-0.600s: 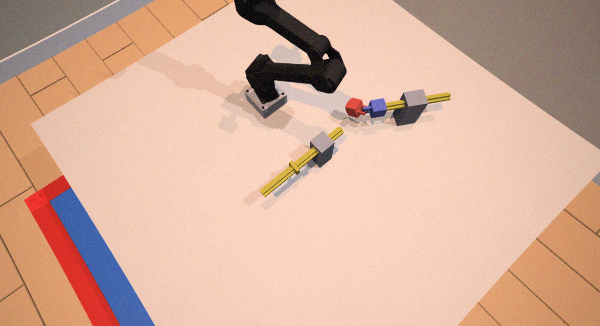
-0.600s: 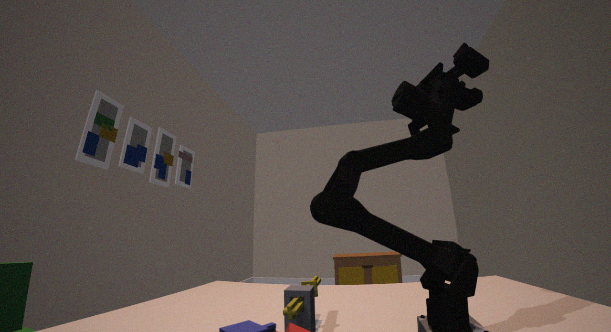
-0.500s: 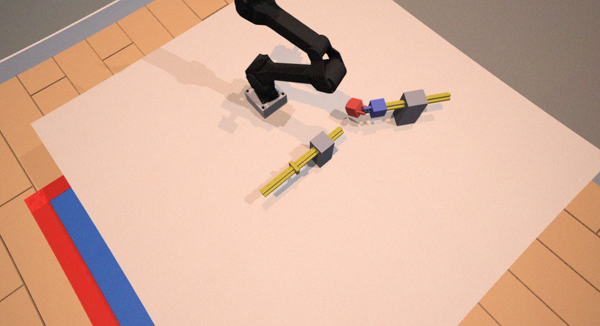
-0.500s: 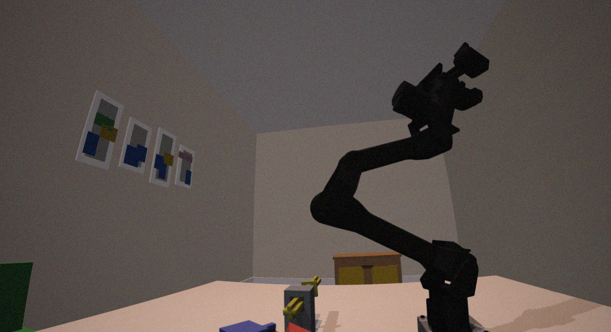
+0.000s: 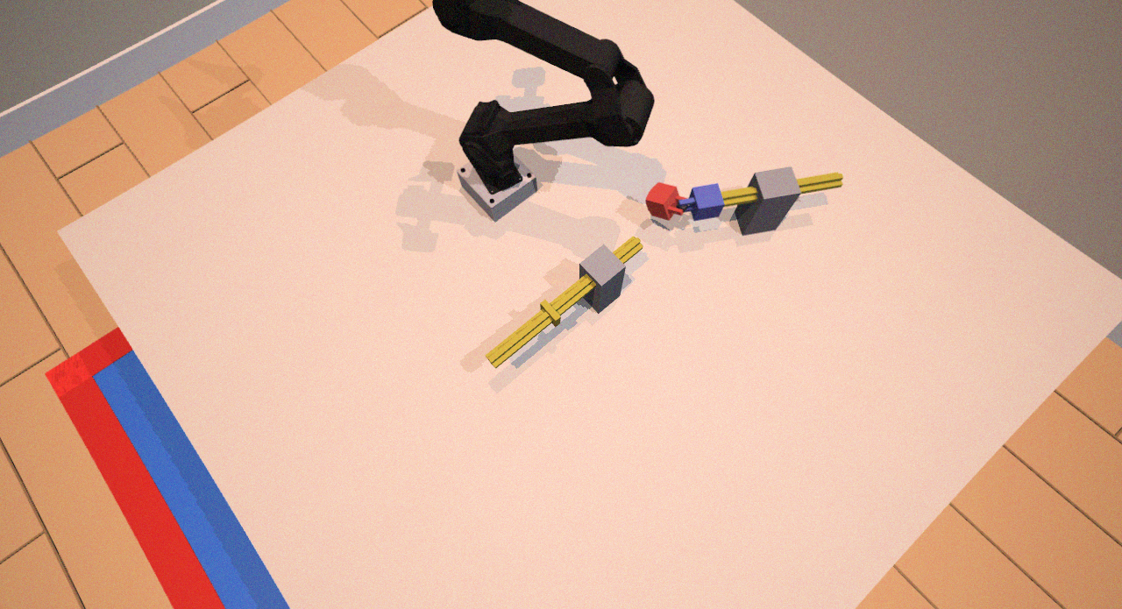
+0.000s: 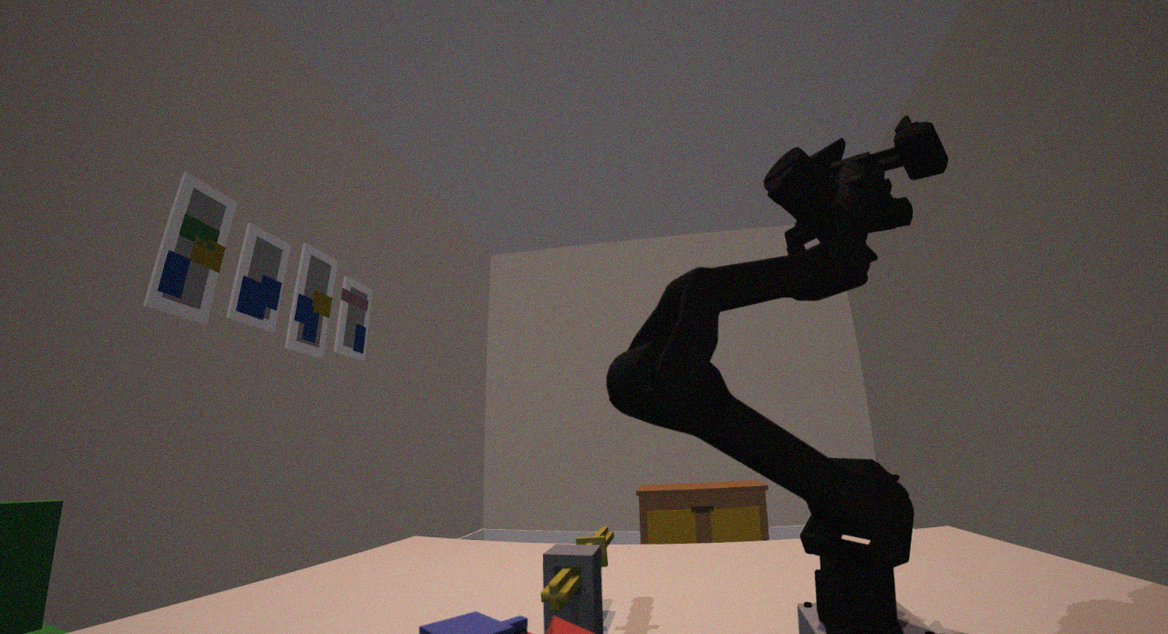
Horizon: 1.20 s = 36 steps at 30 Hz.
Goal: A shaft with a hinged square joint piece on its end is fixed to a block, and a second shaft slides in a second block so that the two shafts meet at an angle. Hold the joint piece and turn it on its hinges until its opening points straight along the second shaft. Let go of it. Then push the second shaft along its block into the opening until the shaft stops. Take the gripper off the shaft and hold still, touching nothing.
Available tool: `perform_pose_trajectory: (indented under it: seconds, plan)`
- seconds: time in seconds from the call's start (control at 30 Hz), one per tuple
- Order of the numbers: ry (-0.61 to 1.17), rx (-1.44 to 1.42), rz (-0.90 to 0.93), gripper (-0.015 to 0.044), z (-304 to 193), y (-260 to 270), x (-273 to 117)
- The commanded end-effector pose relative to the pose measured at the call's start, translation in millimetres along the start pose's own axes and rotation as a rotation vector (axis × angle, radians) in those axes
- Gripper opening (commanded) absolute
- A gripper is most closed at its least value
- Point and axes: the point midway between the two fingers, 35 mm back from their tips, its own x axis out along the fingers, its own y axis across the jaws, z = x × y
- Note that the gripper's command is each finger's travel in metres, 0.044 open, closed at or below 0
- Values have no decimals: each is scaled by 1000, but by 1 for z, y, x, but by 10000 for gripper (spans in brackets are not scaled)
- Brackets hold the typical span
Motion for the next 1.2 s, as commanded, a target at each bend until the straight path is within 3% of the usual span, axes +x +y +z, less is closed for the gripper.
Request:
perform_pose_trajectory:
  seconds: [0.0, 0.53, 1.17]
  plan:
    - [-60, 116, -28, 440, 14, -7, 4]
    - [-267, 506, -122, 440, 57, -46, 4]
    - [-658, 1033, -175, 440, 108, -118, -21]
